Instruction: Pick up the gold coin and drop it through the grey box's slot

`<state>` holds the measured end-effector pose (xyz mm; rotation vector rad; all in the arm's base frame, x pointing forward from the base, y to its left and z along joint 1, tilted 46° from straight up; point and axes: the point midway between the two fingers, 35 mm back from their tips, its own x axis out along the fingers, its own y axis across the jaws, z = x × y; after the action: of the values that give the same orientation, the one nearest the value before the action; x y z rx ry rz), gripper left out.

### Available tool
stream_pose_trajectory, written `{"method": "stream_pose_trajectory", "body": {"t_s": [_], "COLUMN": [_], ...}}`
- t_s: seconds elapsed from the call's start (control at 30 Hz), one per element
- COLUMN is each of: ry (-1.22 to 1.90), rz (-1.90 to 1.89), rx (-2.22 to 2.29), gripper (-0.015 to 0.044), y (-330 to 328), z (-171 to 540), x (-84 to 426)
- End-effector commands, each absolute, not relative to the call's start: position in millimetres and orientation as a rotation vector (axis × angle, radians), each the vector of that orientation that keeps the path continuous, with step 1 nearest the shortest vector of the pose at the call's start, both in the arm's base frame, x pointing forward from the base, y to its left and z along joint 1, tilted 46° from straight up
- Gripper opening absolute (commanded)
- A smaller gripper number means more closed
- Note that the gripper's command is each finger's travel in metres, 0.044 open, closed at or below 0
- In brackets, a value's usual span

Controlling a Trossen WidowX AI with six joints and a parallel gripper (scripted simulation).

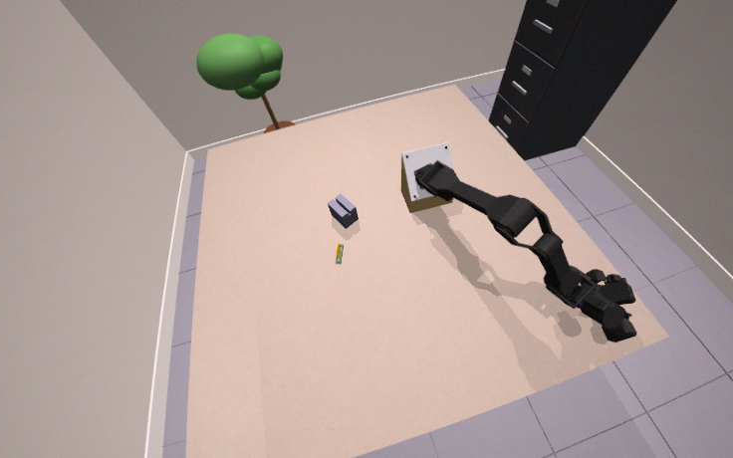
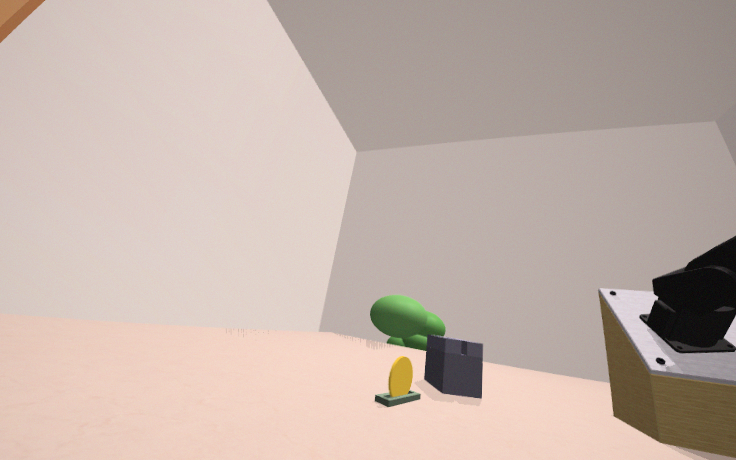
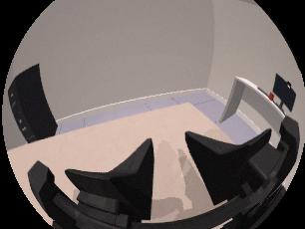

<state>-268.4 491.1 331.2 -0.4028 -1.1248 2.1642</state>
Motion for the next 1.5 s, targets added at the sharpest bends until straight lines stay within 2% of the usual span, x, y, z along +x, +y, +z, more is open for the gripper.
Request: {"method": "stream_pose_trajectory", "body": {"t_s": [0.0, 0.33, 0.67, 0.77, 1.0, 1.17, 1.47], "ry": [-0.988, -0.557, -0.010, -0.059, 0.218, 0.169, 0.571], "rz": [2.089, 1.895, 1.625, 1.535, 1.369, 1.268, 1.055], "rx": [-0.418, -0.353, -0.130, -0.114, -0.011, -0.019, 0.192], "gripper": [0.0161, 0.0161, 0.0161, 0.0161, 0.0161, 0.0161, 0.0161], "y": [504.5, 505.2, 468.6, 447.4, 419.6, 396.1, 346.9], "z": [352.8, 391.1, 390.2, 408.1, 371.9, 379.8, 313.6], "x": [-206.5, -52.4, 97.6, 131.9, 211.3, 247.3, 315.1]}}
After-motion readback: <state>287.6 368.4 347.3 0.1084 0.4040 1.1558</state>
